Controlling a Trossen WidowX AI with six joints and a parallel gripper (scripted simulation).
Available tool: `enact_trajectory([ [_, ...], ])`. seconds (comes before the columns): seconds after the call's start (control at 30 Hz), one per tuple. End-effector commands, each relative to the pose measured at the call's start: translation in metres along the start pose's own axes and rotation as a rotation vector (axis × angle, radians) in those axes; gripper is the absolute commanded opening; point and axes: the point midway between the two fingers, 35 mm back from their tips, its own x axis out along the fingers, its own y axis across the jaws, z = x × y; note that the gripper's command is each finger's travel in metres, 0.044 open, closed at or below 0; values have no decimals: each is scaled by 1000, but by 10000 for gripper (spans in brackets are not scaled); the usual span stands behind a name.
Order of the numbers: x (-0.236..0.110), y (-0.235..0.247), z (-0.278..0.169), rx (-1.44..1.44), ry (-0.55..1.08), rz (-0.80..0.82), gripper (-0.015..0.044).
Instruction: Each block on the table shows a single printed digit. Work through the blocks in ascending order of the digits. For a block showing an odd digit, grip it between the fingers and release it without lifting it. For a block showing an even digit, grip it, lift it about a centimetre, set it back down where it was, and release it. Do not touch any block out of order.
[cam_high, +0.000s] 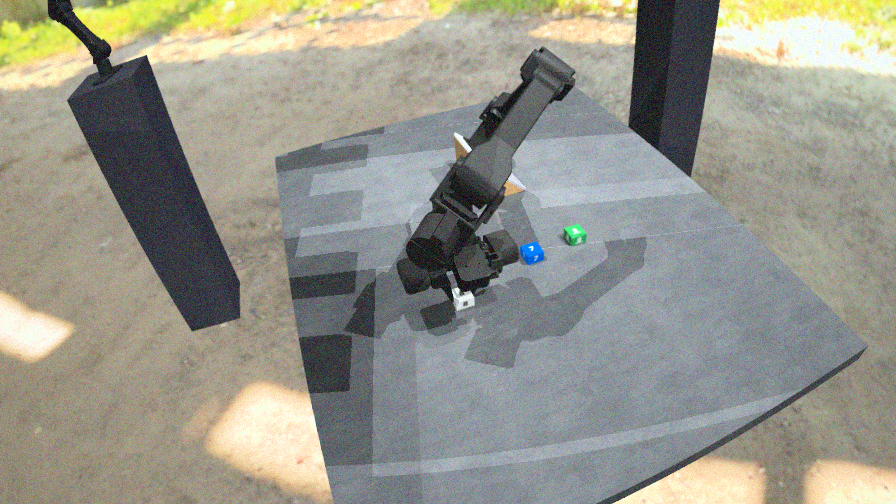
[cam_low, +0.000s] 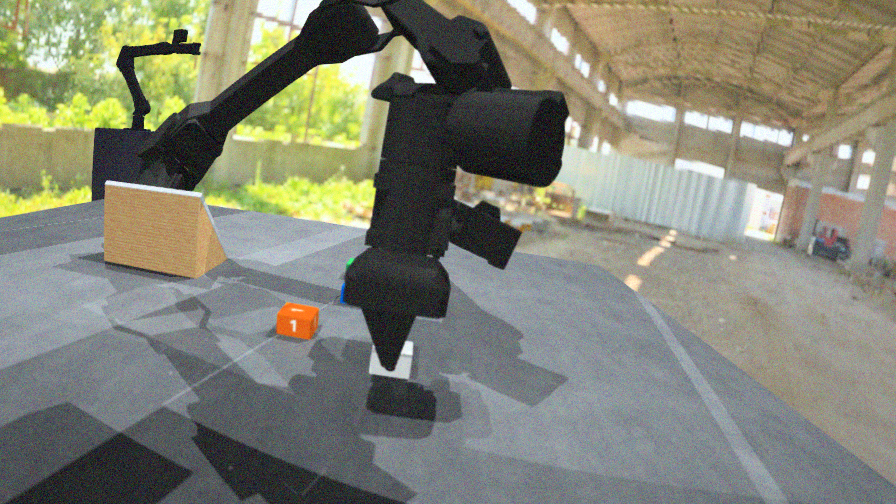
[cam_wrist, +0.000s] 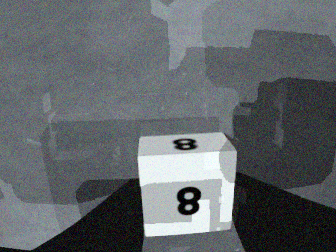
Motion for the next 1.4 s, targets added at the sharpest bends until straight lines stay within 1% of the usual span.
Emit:
enact_trajectory([
  [0.0,-4,0,0,5,-1,2,120],
  [0.2,-14,0,0,5,-1,1,120],
  [0.63,-14,0,0,5,-1,1,120],
  [0.97,0,0,0,5,-1,2,120],
  [1.3,1,0,0,5,-1,2,120],
  [1.37,1,0,0,5,-1,2,172],
])
